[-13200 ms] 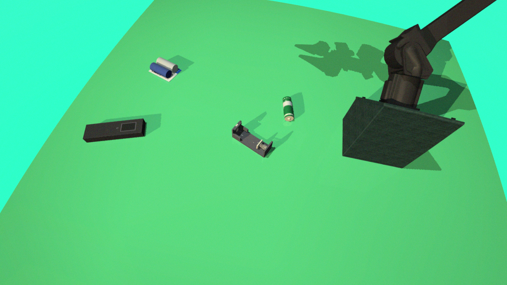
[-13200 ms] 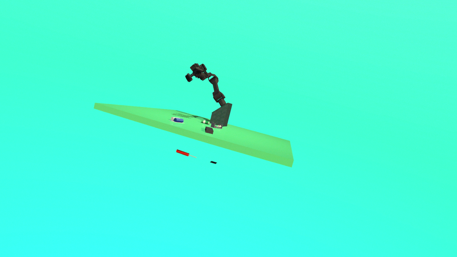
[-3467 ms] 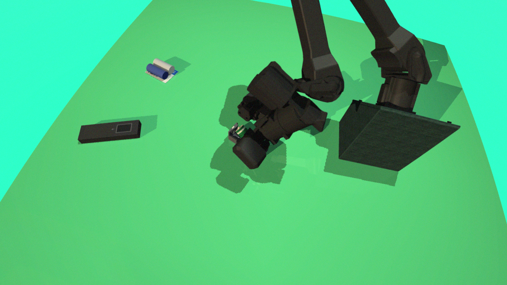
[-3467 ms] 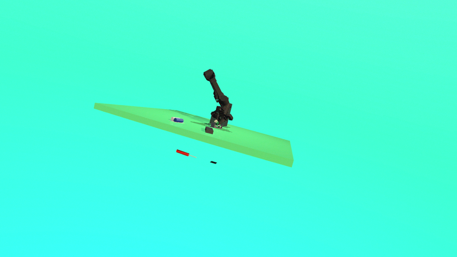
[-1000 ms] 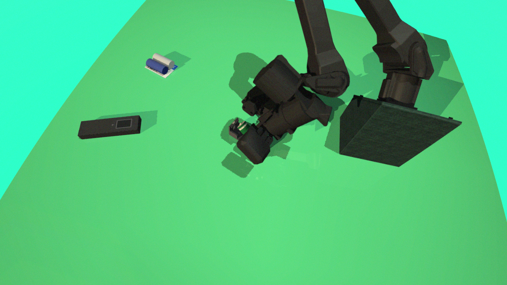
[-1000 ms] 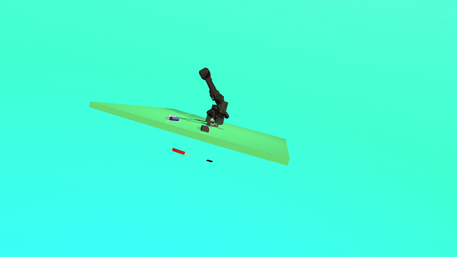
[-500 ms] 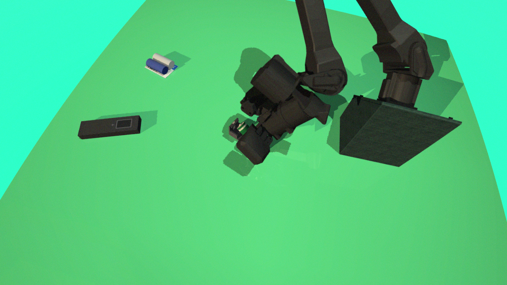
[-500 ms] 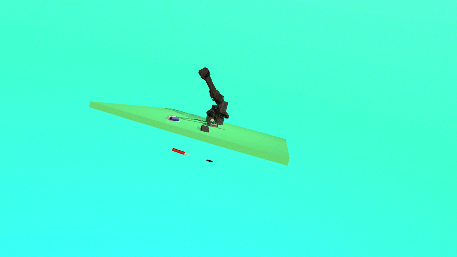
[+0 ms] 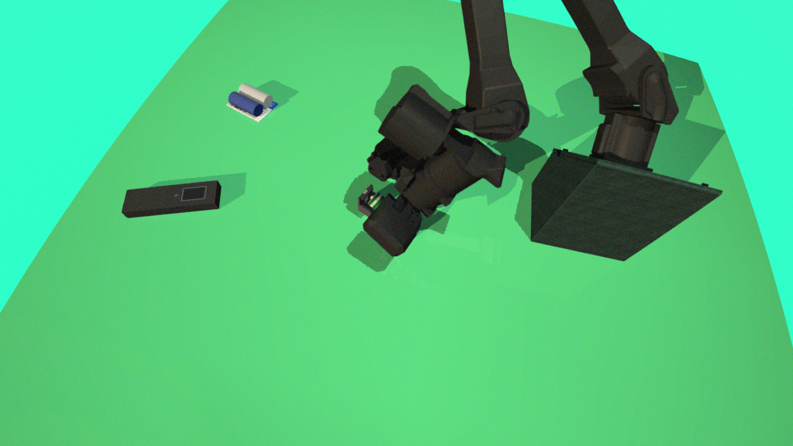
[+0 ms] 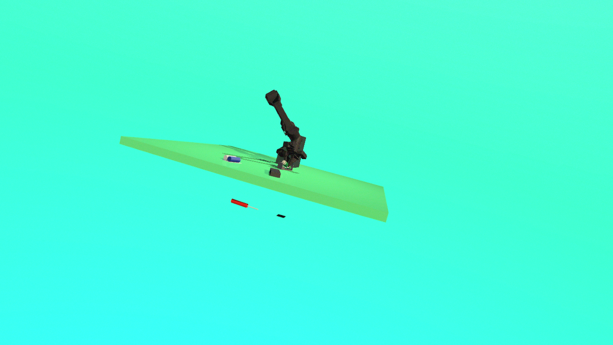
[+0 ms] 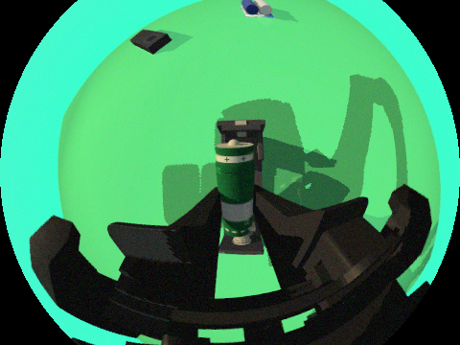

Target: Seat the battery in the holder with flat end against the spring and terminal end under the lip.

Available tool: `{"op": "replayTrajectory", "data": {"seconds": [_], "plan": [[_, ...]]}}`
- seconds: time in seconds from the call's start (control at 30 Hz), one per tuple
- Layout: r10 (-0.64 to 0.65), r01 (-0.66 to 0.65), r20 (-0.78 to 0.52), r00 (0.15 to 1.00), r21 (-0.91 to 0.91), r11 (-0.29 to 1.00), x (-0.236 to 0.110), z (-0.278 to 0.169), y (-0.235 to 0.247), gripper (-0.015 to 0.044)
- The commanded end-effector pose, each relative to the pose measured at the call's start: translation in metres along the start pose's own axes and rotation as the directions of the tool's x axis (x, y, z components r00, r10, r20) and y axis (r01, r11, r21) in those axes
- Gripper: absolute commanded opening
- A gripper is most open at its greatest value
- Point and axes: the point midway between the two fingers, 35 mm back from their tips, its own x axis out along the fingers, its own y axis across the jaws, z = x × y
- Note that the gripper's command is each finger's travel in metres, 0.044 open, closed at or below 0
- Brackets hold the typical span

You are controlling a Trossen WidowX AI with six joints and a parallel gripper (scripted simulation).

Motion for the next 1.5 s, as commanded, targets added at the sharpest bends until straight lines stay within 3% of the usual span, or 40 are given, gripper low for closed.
{"op": "replayTrajectory", "data": {"seconds": [0.0, 1.47], "plan": [[0.035, -0.034, -0.031, 0.999, 0.013, 0.999, 0.0038, -0.0007, 0.0074, 0.0088], [0.028, -0.011, -0.258, 0.966, 0.064, 0.998, 0.0092, 0.0036, 0.0026, 0.0088]]}}
